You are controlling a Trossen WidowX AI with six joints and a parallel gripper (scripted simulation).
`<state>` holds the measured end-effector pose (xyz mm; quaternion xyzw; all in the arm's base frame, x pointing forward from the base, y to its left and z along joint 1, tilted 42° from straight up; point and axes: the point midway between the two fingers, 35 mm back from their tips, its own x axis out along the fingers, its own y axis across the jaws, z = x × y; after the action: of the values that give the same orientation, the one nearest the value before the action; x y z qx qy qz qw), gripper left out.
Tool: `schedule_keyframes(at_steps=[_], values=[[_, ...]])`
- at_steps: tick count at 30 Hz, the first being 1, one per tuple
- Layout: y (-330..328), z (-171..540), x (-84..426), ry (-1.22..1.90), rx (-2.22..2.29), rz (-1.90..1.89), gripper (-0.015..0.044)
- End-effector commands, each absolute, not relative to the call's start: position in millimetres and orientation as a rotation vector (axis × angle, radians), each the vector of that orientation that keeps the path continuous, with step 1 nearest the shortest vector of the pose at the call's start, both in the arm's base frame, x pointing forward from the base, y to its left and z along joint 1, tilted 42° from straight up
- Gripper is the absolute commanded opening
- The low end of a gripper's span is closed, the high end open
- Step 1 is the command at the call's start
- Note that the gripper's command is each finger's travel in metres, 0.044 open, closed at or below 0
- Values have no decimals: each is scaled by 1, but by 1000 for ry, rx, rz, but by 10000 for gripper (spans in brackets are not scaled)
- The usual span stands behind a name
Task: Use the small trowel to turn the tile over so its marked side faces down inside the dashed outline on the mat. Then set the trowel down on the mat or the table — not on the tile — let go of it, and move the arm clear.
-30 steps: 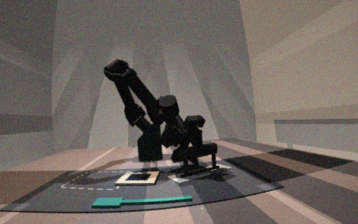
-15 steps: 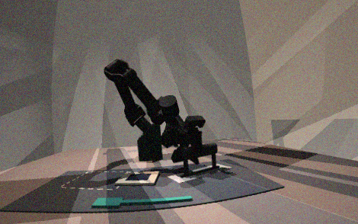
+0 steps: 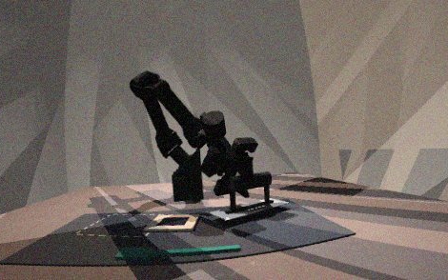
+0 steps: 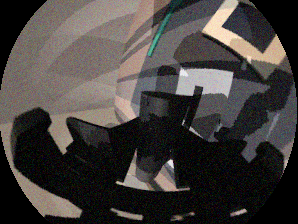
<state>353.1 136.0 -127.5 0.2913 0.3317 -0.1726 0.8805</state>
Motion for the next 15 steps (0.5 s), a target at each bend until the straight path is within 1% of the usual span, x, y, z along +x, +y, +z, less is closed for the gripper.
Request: schedule_keyframes(at_steps=[1, 8, 15], values=[[157, -103, 356, 669, 628, -339, 0], [162, -95, 354, 664, 631, -342, 0], [150, -90, 367, 509, 754, -438, 0]])
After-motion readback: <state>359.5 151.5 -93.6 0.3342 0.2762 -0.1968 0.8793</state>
